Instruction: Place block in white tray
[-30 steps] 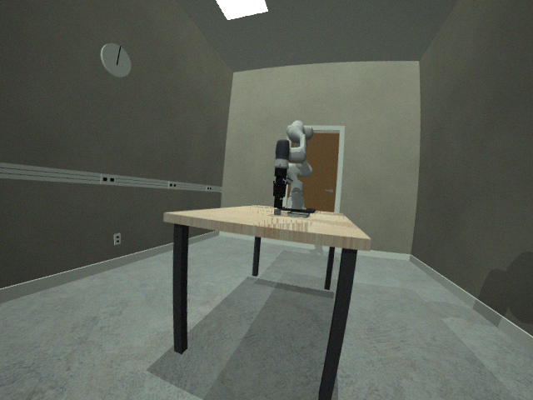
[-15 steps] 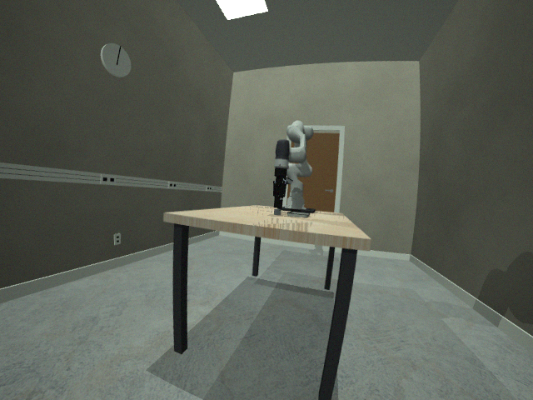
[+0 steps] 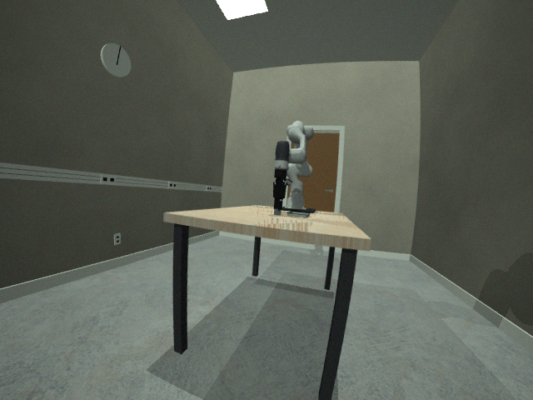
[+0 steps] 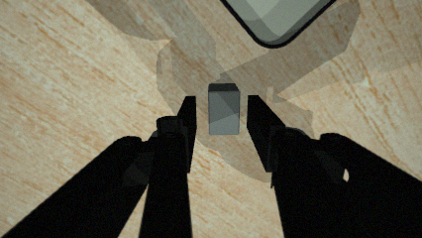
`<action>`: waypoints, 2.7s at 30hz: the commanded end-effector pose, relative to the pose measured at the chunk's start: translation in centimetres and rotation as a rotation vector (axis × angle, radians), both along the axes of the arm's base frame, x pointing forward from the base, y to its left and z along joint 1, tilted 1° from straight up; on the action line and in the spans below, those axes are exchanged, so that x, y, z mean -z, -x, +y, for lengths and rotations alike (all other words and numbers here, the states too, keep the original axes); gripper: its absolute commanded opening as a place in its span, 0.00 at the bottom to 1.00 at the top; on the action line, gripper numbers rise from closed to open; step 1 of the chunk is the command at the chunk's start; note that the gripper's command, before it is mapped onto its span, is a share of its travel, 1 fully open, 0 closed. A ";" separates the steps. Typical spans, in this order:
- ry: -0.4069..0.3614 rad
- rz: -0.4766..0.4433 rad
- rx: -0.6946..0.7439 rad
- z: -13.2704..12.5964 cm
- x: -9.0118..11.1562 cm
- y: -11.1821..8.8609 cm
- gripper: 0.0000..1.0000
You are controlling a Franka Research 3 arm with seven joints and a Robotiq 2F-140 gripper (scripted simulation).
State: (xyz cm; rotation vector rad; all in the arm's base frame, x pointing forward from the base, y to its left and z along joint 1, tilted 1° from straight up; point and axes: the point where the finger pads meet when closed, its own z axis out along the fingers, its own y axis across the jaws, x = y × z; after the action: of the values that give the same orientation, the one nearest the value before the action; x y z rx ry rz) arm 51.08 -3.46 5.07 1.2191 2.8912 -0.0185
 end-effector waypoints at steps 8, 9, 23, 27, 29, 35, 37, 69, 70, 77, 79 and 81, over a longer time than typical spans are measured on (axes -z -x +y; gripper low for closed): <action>-0.001 -0.007 -0.007 0.0 2.2 -0.2 0.35; -0.001 -0.007 -0.007 0.0 2.4 -0.2 0.35; -0.001 -0.007 -0.007 0.0 2.9 -0.2 0.35; -0.001 -0.007 -0.007 0.0 2.9 -0.2 0.35; -0.001 -0.007 -0.007 0.0 2.9 -0.2 0.10; -0.001 -0.007 -0.007 0.0 2.9 -0.2 0.10; -0.001 -0.007 -0.007 0.0 2.9 -0.2 0.10; -0.001 -0.007 -0.007 0.0 2.5 -0.2 0.10; -0.001 -0.007 -0.007 0.0 2.3 -0.2 0.10; -0.001 -0.007 -0.007 0.0 1.2 -0.2 0.10; -0.001 -0.007 -0.007 0.0 0.6 -0.2 0.10; -0.001 -0.007 -0.007 0.0 0.0 -0.2 0.10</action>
State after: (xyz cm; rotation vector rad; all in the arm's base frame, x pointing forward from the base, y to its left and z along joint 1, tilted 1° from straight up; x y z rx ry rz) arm 51.52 -3.47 4.27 1.1895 2.8887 -0.0053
